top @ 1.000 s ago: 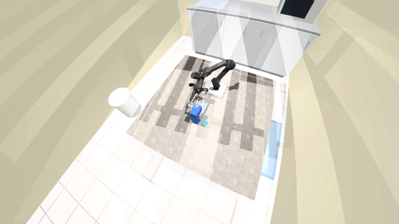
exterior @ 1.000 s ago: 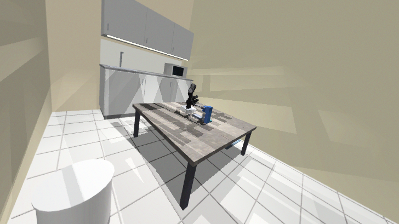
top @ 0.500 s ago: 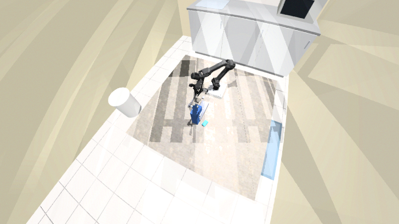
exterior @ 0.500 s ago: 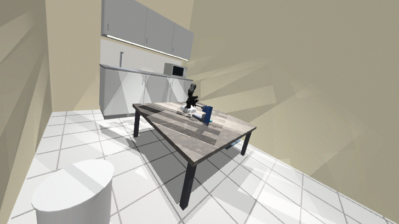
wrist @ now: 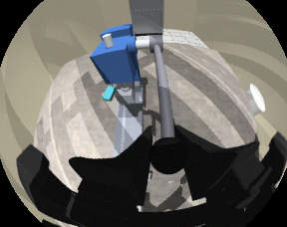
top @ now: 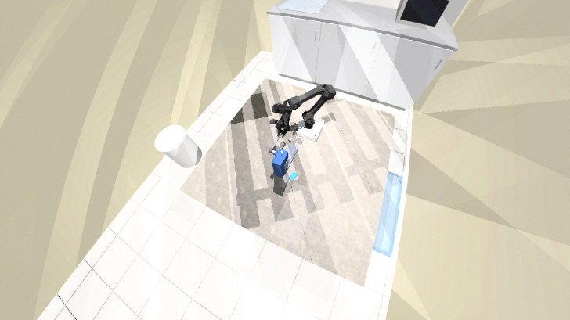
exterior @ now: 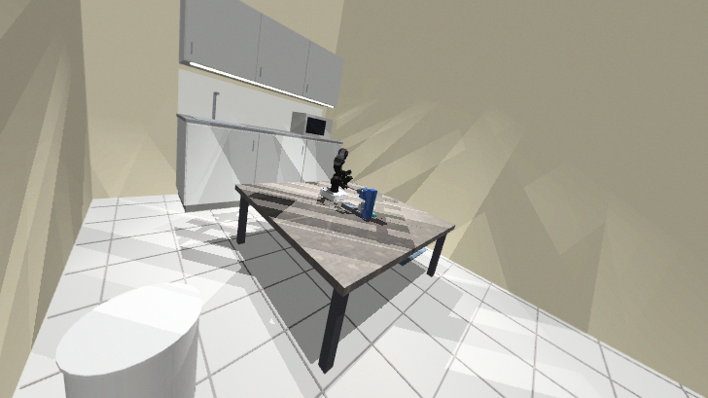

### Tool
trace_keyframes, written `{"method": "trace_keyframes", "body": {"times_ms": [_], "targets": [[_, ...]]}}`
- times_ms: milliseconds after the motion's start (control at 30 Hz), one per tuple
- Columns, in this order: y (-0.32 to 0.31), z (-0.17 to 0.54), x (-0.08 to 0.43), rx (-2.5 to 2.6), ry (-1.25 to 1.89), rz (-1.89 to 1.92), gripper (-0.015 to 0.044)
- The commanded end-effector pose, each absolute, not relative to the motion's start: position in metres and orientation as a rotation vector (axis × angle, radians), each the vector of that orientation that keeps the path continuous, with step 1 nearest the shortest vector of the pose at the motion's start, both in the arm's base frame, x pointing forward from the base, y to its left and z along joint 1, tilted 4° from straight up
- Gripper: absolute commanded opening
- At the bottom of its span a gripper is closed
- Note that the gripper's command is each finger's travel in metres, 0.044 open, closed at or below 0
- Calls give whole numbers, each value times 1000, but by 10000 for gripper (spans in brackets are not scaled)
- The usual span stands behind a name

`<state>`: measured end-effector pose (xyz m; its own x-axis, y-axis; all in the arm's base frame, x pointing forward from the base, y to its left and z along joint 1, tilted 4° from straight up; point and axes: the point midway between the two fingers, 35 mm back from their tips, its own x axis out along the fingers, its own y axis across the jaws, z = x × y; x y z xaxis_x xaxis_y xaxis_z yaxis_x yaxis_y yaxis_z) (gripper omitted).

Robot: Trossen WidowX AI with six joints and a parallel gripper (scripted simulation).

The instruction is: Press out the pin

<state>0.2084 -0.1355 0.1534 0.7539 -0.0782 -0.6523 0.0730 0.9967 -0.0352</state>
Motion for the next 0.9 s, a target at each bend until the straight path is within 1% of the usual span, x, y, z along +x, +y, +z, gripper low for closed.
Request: {"method": "trace_keyframes", "body": {"times_ms": [0,867], "targets": [[-136,157,209,-2,709,-85,0],[-135,170,208,-2,709,-85,0]]}}
